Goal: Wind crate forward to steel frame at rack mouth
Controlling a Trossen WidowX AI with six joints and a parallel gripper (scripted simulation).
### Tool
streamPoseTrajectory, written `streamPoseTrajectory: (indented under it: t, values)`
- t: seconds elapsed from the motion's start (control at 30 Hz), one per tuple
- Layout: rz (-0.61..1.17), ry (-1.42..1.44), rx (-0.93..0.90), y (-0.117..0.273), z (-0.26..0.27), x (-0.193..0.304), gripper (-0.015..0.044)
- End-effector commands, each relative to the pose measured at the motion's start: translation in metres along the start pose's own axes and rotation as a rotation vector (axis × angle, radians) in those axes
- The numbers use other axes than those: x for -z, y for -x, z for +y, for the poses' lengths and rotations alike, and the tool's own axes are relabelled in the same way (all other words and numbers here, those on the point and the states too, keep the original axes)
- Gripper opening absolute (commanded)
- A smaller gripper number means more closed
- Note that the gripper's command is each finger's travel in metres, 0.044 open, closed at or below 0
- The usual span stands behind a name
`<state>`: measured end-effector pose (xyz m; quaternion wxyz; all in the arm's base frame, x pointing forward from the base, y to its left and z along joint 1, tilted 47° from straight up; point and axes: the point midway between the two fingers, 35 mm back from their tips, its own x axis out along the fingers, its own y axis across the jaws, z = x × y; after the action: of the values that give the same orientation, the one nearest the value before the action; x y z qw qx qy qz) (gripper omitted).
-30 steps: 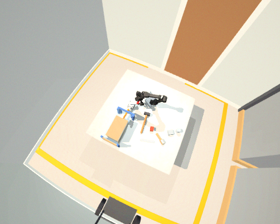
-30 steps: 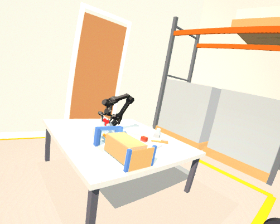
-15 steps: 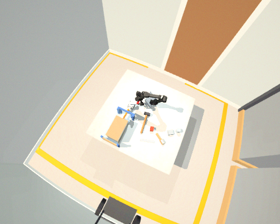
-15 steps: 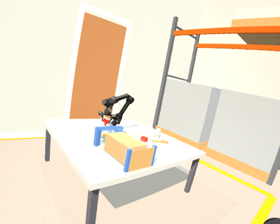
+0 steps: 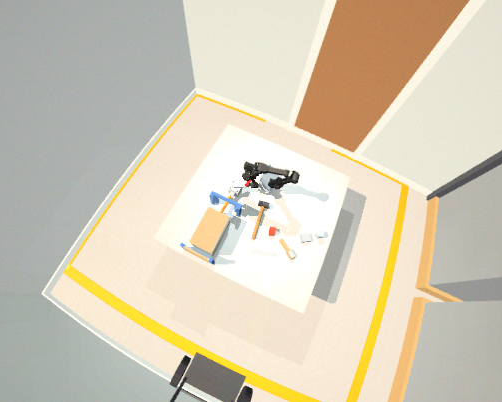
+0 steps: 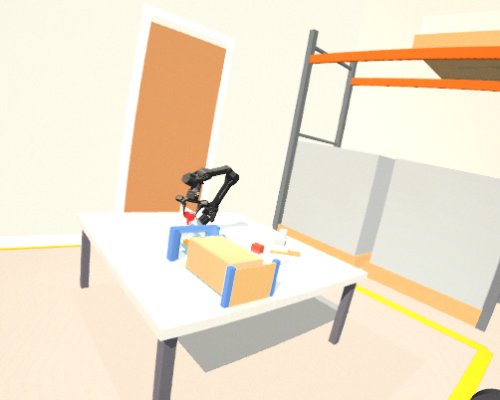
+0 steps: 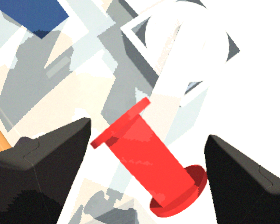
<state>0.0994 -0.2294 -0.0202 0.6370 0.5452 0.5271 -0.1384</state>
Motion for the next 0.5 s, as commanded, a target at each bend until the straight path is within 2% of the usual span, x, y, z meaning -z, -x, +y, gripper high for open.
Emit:
streamPoseTrajectory:
  t: [0.0, 0.27, 0.47]
  values:
    - [-0.013, 0.007, 0.009, 0.0327, -0.0014, -0.0150, 0.0204]
    - [-0.012, 0.007, 0.009, 0.0382, -0.0011, -0.0167, 0.0000]
    - [-0.012, 0.007, 0.009, 0.0382, -0.0011, -0.0167, 0.0000]
